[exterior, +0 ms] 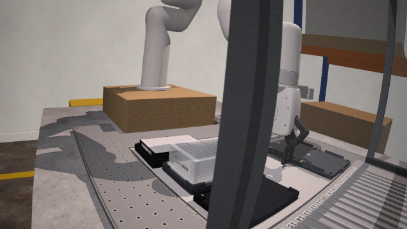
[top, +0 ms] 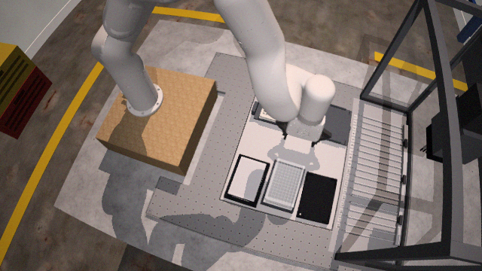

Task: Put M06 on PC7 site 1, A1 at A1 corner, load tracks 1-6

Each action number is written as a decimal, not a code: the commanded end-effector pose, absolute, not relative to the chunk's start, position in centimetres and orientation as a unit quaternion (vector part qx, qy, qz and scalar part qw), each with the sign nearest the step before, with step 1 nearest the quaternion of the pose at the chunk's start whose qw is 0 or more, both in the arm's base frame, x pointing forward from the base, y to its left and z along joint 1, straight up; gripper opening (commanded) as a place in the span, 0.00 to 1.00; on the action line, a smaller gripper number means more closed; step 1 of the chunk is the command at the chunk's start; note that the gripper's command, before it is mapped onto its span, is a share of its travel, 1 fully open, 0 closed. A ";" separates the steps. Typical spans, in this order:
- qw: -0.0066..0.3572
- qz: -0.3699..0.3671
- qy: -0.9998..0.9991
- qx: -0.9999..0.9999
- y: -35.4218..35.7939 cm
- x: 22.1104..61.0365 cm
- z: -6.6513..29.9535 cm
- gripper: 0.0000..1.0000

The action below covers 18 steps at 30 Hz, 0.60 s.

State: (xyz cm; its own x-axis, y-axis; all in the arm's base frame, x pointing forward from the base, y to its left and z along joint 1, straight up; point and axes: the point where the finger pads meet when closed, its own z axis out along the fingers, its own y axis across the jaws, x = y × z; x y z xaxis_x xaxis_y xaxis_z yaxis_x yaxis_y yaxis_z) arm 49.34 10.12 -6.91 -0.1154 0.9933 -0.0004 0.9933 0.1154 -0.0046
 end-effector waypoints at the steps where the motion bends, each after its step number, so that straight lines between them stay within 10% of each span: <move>1: 0.000 0.000 -0.747 -0.665 10.2 49.5 -6.1 1.00; 18: 0.000 0.000 -0.747 -0.665 10.2 49.5 -3.6 1.00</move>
